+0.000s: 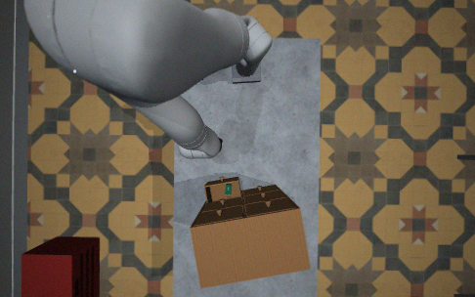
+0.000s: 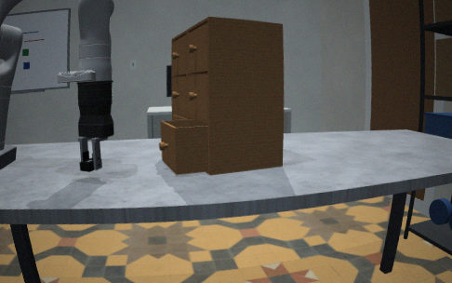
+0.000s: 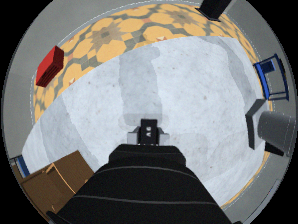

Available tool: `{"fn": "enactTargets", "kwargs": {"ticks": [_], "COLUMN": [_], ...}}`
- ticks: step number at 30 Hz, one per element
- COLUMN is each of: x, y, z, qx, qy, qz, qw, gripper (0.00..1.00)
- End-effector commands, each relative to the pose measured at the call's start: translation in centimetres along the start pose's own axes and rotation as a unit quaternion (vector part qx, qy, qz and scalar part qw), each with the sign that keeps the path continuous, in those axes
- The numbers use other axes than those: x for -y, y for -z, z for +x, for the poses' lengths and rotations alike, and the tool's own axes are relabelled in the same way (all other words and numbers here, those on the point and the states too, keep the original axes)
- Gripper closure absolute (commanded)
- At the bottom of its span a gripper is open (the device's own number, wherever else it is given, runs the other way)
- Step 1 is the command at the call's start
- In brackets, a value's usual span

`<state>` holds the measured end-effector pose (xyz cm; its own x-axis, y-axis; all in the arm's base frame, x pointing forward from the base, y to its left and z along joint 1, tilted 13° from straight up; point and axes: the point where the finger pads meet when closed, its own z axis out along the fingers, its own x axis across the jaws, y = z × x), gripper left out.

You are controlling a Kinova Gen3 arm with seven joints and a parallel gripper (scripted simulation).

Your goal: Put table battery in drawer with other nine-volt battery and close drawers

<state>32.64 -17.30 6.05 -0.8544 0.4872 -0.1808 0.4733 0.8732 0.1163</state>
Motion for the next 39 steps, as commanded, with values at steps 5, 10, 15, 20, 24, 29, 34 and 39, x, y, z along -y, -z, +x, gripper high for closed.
{"fn": "enactTargets", "kwargs": {"ticks": [5,10,15,20,24,29,34,39], "x": [0.5,0.5,0.5,0.5,0.5,0.5,0.5,0.5], "y": [3.0,5.0,6.1,7.4,7.8,7.9,7.9,7.9], "z": [-0.5,-0.4,-0.4,-0.4,-0.4,-0.4,-0.4,-0.4], "qx": [0.008,0.008,0.008,0.008,0.008,0.008,0.008,0.008], "qy": [-0.006,-0.006,-0.006,-0.006,-0.006,-0.006,-0.006,-0.006], "qz": [0.002,0.002,0.002,0.002,0.002,0.002,0.002,0.002], "qw": [1.000,1.000,1.000,1.000,1.000,1.000,1.000,1.000], "gripper": [0.49,0.49,0.49,0.49,0.49,0.49,0.49,0.49]}}
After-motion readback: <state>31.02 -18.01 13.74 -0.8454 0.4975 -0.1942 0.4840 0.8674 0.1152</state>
